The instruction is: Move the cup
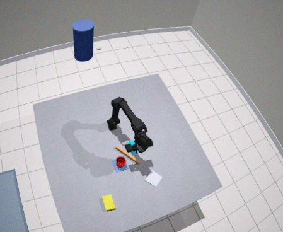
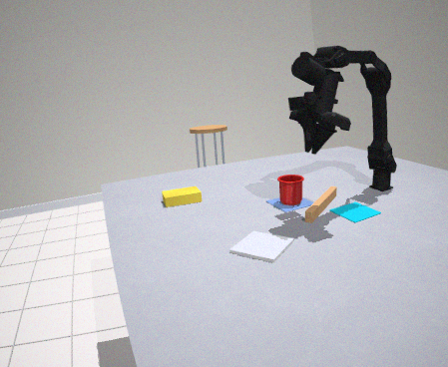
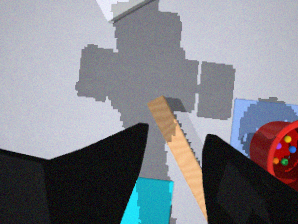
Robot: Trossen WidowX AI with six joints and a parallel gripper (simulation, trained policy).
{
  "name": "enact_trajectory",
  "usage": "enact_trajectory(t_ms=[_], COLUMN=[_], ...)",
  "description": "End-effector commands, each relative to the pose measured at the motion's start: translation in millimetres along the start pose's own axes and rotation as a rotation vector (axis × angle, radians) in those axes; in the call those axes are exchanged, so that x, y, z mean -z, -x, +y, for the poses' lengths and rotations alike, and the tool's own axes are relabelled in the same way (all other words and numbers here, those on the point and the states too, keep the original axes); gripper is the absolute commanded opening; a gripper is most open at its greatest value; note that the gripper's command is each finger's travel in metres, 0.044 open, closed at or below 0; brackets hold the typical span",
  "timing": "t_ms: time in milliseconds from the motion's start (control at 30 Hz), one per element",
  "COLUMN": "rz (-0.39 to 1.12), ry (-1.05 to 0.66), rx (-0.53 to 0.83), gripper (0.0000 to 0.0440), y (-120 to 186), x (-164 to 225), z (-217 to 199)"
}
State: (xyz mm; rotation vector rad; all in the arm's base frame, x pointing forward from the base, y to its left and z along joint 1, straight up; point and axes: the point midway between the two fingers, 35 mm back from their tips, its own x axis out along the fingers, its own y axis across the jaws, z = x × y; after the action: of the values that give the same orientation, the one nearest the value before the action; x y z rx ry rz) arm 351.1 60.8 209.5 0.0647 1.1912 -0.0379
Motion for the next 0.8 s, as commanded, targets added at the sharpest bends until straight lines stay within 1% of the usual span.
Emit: enact_trajectory(t_ms=[0, 300, 600, 767], rz=[0.062, 0.190, 0.300, 0.338], ry=[0.021, 0.069, 0.111, 0.127], rx=[0.029, 0.071, 0.101, 0.112], gripper=[0.0124, 0.0112, 0.0114, 0.0123], y=[-6, -18, -30, -39], x=[2, 8, 16, 20], z=[-7, -25, -46, -57])
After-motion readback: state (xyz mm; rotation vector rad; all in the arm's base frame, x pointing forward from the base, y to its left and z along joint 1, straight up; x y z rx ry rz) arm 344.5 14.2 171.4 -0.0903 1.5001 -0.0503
